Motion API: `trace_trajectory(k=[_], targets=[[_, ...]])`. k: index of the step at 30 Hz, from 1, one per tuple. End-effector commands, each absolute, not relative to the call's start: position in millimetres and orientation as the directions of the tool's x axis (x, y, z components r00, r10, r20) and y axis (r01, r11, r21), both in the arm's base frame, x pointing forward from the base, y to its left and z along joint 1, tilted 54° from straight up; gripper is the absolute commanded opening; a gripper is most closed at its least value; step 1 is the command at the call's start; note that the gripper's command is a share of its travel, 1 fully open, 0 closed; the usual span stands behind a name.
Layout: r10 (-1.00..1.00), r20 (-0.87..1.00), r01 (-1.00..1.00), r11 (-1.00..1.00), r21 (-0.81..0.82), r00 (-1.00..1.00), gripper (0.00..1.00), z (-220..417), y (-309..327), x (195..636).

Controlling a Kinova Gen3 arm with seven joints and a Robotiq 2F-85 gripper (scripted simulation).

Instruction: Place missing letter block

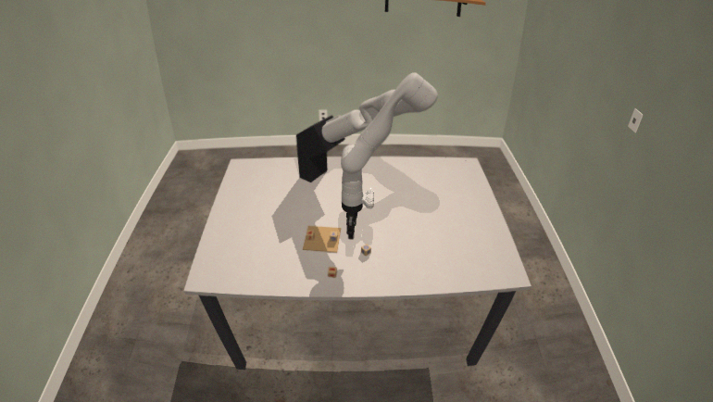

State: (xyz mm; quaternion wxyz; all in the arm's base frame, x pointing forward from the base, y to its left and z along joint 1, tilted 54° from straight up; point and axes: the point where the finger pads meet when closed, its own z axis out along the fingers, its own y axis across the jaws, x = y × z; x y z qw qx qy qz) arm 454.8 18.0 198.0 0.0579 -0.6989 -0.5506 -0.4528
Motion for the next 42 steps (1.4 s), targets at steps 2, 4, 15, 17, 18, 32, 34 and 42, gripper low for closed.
trace_trajectory(k=[2,4,15,17,18,32,34,42], targets=[[0.717,0.697,0.823,-0.39,0.414,-0.01,1.0,197.4,18.9,453.5],[0.717,0.697,0.823,-0.39,0.414,-0.01,1.0,197.4,18.9,453.5],[0.717,0.697,0.823,-0.39,0.414,-0.01,1.0,197.4,18.9,453.5],[0.717,0.697,0.823,-0.39,0.414,-0.01,1.0,197.4,18.9,453.5],[0.717,0.697,0.823,-0.39,0.414,-0.01,1.0,197.4,18.9,453.5],[0.717,0.697,0.824,-0.389,0.411,-0.01,1.0,188.0,12.8,451.4],[0.717,0.697,0.825,-0.389,0.411,-0.009,1.0,177.6,4.4,448.6],[0.719,0.696,0.823,-0.393,0.41,-0.003,1.0,110.8,-43.8,420.8]])
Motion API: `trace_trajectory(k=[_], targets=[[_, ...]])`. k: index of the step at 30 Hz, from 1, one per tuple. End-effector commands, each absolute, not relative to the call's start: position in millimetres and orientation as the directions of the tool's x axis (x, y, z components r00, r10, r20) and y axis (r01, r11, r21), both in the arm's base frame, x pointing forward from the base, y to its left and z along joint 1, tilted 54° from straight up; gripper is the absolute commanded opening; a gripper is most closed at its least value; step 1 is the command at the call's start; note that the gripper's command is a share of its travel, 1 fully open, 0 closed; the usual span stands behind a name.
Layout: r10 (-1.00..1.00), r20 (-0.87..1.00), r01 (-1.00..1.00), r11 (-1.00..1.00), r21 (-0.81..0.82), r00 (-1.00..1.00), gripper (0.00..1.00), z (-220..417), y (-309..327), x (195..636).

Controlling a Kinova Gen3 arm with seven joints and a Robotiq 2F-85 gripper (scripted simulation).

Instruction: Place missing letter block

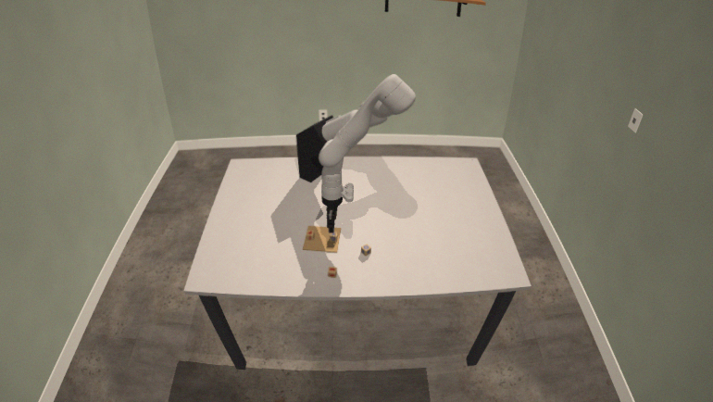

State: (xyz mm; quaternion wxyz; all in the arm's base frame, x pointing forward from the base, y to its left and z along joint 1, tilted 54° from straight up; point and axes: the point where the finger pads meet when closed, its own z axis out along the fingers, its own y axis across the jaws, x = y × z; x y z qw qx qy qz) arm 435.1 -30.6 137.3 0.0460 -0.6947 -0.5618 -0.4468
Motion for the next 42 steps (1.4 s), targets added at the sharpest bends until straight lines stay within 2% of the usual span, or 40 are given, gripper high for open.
trace_trajectory(k=[1,9,42], targets=[[0.718,0.696,0.823,-0.394,0.411,-0.004,1.0,103.4,-47.9,416.7],[0.717,0.698,0.824,-0.39,0.412,-0.01,1.0,80.5,-56.8,403.3],[0.72,0.694,0.822,-0.388,0.416,-0.012,1.0,81.4,-58.0,403.7]])
